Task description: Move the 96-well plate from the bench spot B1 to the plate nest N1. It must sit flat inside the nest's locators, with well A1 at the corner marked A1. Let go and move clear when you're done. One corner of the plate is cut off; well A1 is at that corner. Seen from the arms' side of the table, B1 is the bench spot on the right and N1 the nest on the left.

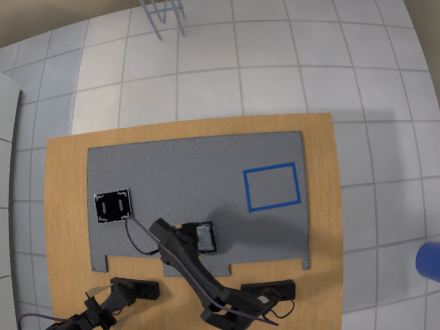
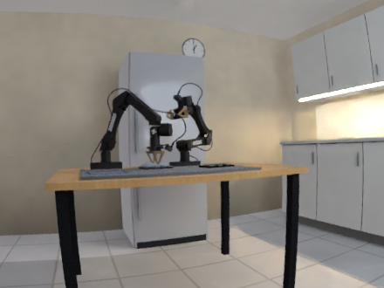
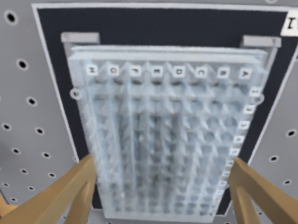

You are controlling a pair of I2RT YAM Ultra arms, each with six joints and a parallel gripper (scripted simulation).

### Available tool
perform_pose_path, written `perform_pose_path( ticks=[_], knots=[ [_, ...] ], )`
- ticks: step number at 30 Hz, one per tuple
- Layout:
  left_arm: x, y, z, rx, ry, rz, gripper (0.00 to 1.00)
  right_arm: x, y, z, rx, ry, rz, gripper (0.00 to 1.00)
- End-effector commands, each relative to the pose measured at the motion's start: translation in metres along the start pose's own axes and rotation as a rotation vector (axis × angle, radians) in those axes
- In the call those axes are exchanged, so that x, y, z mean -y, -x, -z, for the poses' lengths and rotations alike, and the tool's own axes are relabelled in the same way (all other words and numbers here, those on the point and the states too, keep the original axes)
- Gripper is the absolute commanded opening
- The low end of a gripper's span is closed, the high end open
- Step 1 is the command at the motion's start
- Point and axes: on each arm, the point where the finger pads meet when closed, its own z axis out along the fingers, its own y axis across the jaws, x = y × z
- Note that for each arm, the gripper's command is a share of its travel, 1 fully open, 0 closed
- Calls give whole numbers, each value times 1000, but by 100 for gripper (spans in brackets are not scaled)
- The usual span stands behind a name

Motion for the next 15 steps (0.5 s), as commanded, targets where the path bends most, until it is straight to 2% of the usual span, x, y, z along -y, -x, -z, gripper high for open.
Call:
perform_pose_path(
  ticks=[1, 8, 15],
  knots=[
    [0, 12, 8, 45, 3, 1, 100, 2, 2, 4, -1, 6, -9, 78],
    [0, 12, 8, 45, 3, 1, 100, 5, 4, -3, 22, -24, 0, 78],
    [0, 12, 8, 45, 3, 1, 100, -2, -2, -19, -4, 4, -2, 78]
  ],
)
